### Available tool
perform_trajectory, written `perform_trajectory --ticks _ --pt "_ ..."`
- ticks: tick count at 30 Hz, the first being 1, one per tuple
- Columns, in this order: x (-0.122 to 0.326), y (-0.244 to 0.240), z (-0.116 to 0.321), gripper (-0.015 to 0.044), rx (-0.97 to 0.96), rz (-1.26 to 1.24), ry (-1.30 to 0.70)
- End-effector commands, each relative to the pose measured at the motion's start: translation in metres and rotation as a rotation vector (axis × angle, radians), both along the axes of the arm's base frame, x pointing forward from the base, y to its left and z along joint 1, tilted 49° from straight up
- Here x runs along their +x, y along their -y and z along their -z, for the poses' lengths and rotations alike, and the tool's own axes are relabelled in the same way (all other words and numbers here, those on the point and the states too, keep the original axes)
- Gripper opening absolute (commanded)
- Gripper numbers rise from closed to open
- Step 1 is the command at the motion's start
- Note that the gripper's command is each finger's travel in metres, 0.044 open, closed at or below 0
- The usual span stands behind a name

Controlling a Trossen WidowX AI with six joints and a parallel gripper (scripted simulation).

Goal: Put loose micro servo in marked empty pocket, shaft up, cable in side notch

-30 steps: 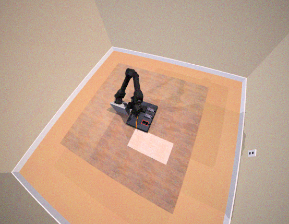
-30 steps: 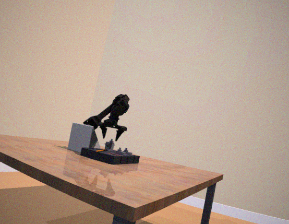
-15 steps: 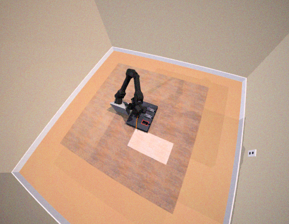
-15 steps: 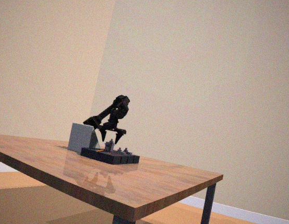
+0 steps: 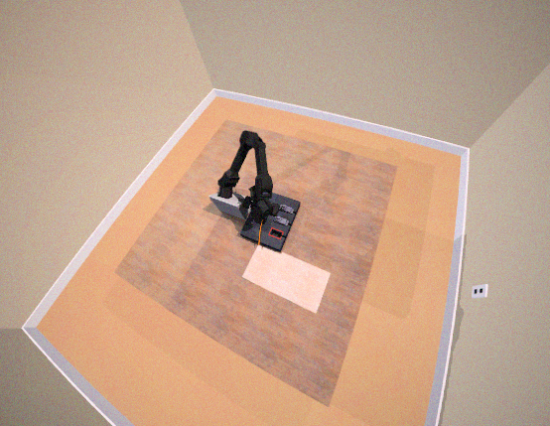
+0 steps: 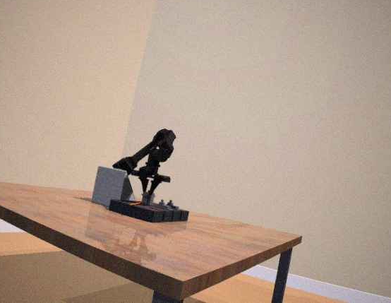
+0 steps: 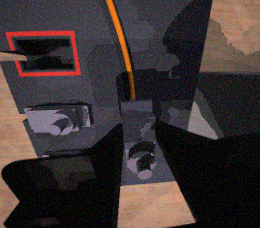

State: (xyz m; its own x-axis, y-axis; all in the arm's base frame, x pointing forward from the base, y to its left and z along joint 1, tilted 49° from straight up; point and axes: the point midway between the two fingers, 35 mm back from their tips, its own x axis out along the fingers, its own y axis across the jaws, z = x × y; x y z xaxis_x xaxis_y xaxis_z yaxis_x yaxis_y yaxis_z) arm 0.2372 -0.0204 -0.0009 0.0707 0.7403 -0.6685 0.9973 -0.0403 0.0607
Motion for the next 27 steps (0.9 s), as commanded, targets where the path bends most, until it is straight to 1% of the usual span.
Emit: perform_trajectory --ticks 1,4,7,8,13,20,27 --pt "0.000 -0.001 0.000 0.0105 0.005 0.004 -0.003" --pt "0.000 -0.001 0.000 0.0085 0.005 0.004 -0.003" --pt "0.000 0.003 -0.003 0.0006 0.005 0.004 -0.003" --pt "-0.001 0.006 -0.005 0.0000 0.004 0.004 -0.003" --pt "-0.008 0.018 -0.020 0.0000 0.004 0.004 -0.004" --pt "-0.011 0.017 -0.023 0.0000 0.004 0.004 -0.004" --pt "0.002 0.016 -0.026 0.0000 0.005 0.004 -0.003"
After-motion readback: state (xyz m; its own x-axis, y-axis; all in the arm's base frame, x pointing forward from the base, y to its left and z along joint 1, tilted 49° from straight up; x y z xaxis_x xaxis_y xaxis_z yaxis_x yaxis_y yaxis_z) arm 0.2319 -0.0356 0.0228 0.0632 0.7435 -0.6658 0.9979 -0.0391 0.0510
